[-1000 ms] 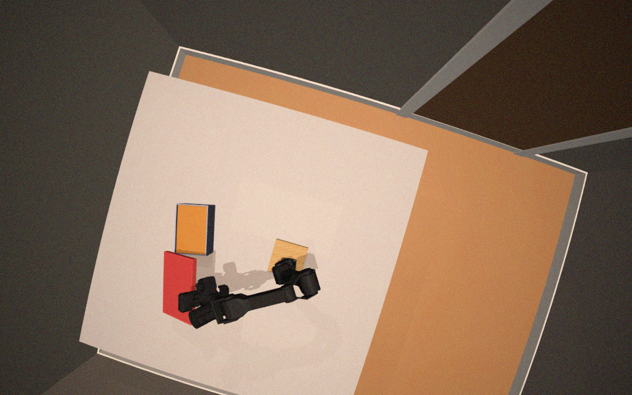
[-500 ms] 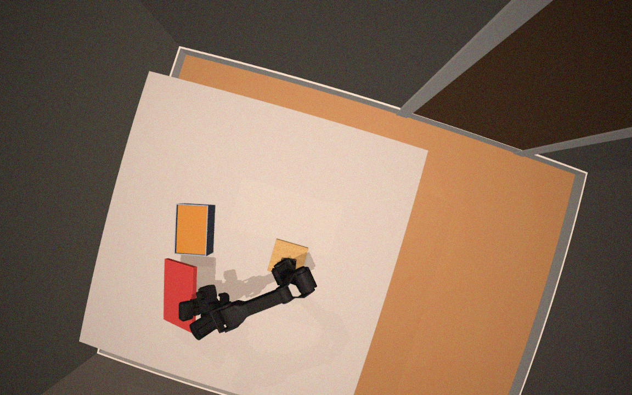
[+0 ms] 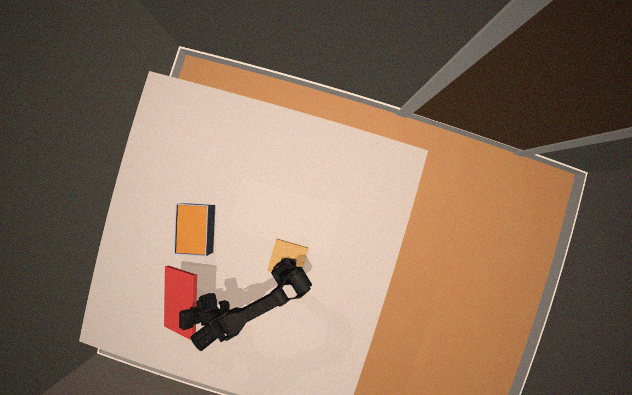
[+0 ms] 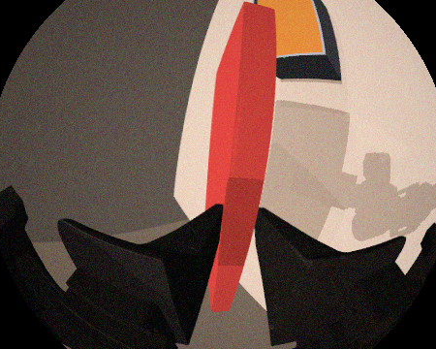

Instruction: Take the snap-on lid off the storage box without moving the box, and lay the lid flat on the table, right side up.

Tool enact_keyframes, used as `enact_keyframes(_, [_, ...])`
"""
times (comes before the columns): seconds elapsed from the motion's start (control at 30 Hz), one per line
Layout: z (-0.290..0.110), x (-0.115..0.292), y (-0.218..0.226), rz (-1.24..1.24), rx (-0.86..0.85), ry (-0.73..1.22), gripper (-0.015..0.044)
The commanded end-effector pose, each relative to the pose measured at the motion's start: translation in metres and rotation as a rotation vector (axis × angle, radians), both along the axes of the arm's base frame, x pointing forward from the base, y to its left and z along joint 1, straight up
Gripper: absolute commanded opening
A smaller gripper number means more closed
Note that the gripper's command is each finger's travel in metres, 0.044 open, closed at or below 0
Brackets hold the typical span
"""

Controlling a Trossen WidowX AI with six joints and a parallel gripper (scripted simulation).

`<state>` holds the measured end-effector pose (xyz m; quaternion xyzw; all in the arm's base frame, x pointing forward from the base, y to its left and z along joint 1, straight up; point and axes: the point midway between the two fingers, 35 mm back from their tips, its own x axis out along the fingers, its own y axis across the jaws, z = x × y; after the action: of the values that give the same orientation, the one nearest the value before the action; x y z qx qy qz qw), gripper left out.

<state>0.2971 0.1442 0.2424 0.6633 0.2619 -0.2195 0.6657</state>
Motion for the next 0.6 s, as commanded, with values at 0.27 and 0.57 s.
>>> enact_keyframes(0.27, [0.004,-0.001,0.024,-0.007,0.005,-0.010,0.0000])
enact_keyframes(0.57, [0.005,-0.003,0.041,-0.007,0.007,-0.010,0.0000])
